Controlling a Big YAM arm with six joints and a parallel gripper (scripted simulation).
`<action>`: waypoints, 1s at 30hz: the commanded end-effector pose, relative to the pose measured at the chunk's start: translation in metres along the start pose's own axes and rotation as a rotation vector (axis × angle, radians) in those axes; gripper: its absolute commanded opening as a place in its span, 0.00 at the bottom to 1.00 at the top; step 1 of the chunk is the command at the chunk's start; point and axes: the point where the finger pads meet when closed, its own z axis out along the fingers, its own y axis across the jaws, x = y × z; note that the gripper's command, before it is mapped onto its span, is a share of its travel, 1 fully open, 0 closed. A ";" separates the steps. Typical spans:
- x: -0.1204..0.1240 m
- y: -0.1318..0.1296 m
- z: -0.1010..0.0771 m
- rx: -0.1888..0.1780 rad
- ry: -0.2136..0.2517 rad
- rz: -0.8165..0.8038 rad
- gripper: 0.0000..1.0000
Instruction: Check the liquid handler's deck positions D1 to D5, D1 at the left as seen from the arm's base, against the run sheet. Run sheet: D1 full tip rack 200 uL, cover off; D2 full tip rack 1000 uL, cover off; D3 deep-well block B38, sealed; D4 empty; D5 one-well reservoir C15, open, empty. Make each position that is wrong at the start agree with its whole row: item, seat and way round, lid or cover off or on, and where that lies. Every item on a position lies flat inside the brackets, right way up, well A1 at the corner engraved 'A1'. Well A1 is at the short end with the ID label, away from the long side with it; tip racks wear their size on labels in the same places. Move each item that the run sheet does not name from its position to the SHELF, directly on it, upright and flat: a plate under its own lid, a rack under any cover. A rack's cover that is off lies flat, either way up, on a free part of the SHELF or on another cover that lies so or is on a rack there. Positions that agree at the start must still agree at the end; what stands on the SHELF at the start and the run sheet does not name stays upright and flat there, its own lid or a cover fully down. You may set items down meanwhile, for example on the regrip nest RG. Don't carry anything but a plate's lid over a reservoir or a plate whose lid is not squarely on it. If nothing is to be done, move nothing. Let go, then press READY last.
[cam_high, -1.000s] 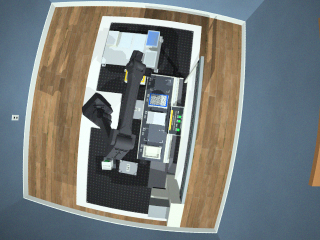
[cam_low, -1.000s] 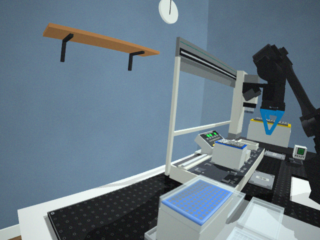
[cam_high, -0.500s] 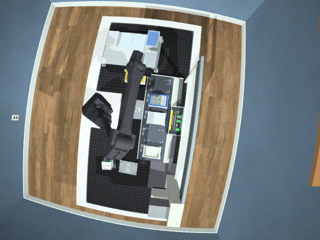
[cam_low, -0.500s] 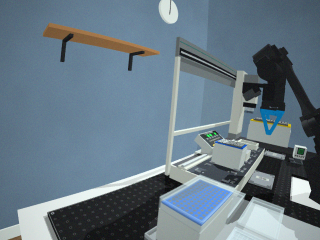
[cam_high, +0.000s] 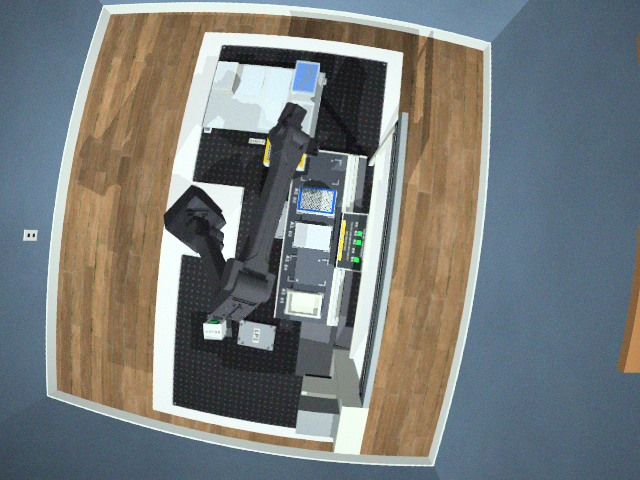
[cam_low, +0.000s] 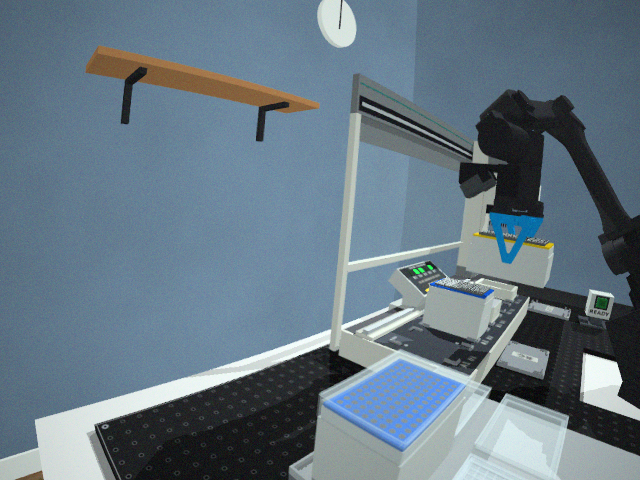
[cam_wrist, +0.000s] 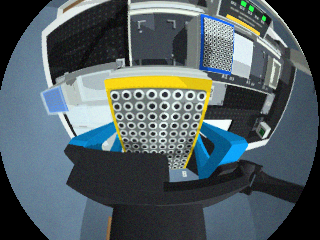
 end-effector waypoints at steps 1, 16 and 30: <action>-0.037 0.009 -0.015 -0.030 -0.008 0.006 0.00; -0.102 0.007 -0.012 -0.023 -0.010 0.002 0.00; -0.125 0.007 -0.016 -0.035 -0.018 0.002 0.00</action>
